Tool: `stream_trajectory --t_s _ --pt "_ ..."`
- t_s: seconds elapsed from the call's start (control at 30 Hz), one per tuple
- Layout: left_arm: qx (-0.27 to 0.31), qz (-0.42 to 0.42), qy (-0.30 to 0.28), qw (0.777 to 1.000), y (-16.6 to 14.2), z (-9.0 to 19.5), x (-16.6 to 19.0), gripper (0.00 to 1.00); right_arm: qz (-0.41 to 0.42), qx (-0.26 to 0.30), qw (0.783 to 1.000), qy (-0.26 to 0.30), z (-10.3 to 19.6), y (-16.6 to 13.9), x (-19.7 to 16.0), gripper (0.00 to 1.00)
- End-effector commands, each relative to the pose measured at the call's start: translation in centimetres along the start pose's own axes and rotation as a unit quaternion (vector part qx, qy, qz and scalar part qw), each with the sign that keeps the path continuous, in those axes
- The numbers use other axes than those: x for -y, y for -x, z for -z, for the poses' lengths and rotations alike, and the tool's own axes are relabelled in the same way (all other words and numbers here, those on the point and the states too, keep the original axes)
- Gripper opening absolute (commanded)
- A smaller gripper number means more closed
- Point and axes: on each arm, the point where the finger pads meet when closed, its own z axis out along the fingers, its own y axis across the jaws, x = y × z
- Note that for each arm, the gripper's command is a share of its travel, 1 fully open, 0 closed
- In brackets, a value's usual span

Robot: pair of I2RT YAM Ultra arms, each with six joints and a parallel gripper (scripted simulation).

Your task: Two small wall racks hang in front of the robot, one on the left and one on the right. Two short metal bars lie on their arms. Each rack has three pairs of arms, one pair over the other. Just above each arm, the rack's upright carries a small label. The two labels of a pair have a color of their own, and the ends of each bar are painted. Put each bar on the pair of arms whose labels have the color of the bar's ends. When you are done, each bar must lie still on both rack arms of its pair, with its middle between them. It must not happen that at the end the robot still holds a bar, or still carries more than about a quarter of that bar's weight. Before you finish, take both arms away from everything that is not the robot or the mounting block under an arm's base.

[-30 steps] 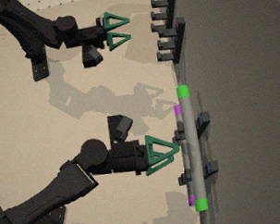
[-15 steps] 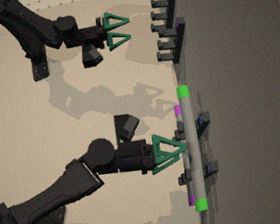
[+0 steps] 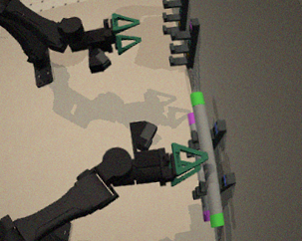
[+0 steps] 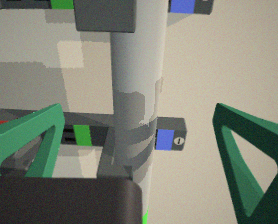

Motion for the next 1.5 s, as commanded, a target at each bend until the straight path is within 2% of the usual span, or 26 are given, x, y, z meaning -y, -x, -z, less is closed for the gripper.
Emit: stream_trajectory --t_s 0.0,0.83,1.47 --pt "0.001 -0.001 -0.002 1.000 0.2 0.1 0.4 1.00 -0.015 0.000 1.000 -0.023 -0.6 -0.2 2.1 1.00" --pt "0.001 -0.001 -0.002 1.000 0.2 0.1 0.4 1.00 -0.015 0.000 1.000 -0.023 -2.2 -0.1 2.3 1.00" --pt "0.001 -0.001 -0.002 1.000 0.2 0.1 0.4 1.00 -0.015 0.000 1.000 -0.023 -2.2 -0.2 1.9 1.00"
